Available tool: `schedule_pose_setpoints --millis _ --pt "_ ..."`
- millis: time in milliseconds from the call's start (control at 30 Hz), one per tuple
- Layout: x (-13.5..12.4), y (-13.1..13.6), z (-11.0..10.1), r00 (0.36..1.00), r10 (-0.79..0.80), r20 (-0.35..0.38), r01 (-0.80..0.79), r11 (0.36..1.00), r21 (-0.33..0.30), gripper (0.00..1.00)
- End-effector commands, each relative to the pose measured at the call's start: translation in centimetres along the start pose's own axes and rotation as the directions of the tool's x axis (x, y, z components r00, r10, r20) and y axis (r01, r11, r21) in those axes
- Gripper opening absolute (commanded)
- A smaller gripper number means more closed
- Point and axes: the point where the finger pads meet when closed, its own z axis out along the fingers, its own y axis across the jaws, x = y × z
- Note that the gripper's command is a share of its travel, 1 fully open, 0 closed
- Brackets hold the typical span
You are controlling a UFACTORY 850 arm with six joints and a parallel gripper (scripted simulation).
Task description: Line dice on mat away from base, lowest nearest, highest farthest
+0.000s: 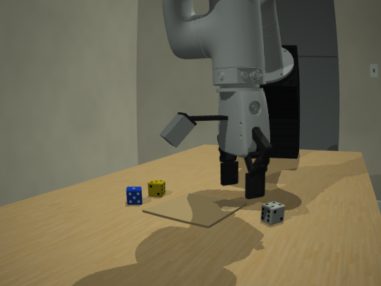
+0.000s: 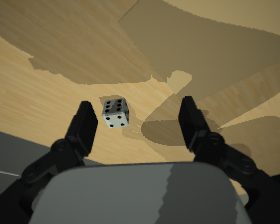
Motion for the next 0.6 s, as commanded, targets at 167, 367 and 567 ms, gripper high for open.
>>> schedule_pose_setpoints --millis 167,367,567 --pt "-1.6 -3.0 0.2 1.0 -0.003 -0.02 0.003 1.0 -0.015 1.0" --pt "-1.9 -3.4 0.2 1.0 -0.003 -0.02 0.003 1.0 -0.015 1.0" --pt "-1.9 -3.5 0.2 1.0 -0.003 -0.02 0.003 1.0 -0.015 1.0"
